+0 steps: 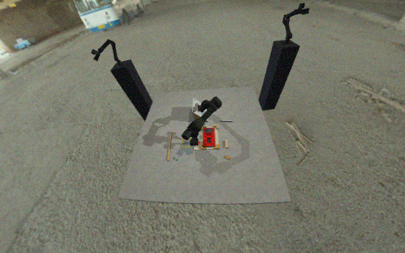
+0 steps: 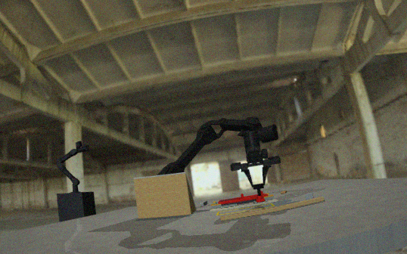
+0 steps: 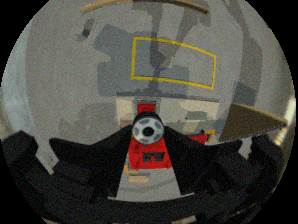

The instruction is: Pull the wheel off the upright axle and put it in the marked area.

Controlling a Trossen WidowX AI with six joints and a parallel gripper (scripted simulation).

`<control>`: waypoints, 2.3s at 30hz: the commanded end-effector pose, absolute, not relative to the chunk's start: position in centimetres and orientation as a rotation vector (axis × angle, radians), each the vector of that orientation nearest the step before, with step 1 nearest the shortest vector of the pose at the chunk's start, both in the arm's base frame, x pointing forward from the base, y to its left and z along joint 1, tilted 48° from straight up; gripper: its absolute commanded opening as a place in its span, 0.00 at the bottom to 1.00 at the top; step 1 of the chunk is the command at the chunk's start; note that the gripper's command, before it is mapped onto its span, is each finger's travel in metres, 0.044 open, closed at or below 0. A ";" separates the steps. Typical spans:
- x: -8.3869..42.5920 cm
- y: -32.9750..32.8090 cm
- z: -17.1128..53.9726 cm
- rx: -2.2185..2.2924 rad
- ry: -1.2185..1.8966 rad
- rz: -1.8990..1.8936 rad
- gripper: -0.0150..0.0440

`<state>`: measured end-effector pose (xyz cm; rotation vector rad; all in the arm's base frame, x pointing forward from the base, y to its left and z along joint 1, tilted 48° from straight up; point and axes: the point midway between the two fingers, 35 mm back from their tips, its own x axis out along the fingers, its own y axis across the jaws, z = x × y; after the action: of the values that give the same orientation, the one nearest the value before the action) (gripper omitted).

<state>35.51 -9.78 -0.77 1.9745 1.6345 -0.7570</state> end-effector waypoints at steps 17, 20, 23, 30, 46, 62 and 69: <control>35.4 -10.4 -0.2 1.972 1.628 -0.758 0.25; 35.3 -10.5 -0.1 1.972 1.628 -0.758 0.25; 35.3 -10.9 0.3 1.972 1.627 -0.758 0.25; 34.9 -12.7 2.1 1.971 1.627 -0.759 0.25; 30.9 -16.7 -2.6 1.969 1.620 -0.771 0.25; 27.4 -18.6 -6.0 1.967 1.623 -0.767 0.25; 27.7 -17.4 -7.2 1.967 1.623 -0.766 0.25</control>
<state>27.57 -17.89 -6.69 1.9587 1.6271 -0.7676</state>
